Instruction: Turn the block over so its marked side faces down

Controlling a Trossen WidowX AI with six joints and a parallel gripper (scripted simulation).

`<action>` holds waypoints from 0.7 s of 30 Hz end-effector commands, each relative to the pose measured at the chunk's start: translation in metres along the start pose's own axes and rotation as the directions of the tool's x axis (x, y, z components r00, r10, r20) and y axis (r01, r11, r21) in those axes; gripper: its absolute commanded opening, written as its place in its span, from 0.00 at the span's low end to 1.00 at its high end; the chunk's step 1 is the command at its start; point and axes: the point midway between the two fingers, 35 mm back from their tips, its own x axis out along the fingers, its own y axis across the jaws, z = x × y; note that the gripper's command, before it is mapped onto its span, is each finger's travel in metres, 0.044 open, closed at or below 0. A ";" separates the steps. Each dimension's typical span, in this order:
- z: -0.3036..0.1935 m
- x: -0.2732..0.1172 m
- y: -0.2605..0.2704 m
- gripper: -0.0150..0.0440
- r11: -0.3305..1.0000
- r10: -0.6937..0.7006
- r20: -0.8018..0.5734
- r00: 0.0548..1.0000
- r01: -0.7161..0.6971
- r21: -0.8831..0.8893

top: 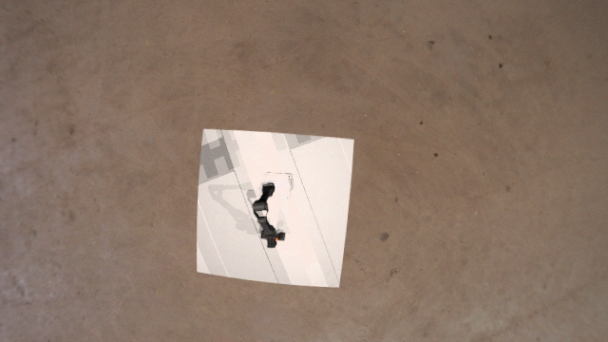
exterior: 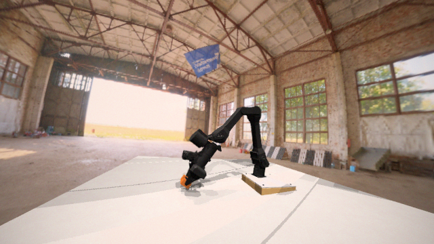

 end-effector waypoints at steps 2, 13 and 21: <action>0.001 0.008 0.001 0.25 1.000 -0.004 0.054 0.999 0.004 -0.002; -0.002 0.030 0.003 0.25 1.000 -0.002 0.224 0.975 0.004 -0.012; -0.006 0.035 0.003 0.25 1.000 -0.002 0.342 0.940 0.006 -0.010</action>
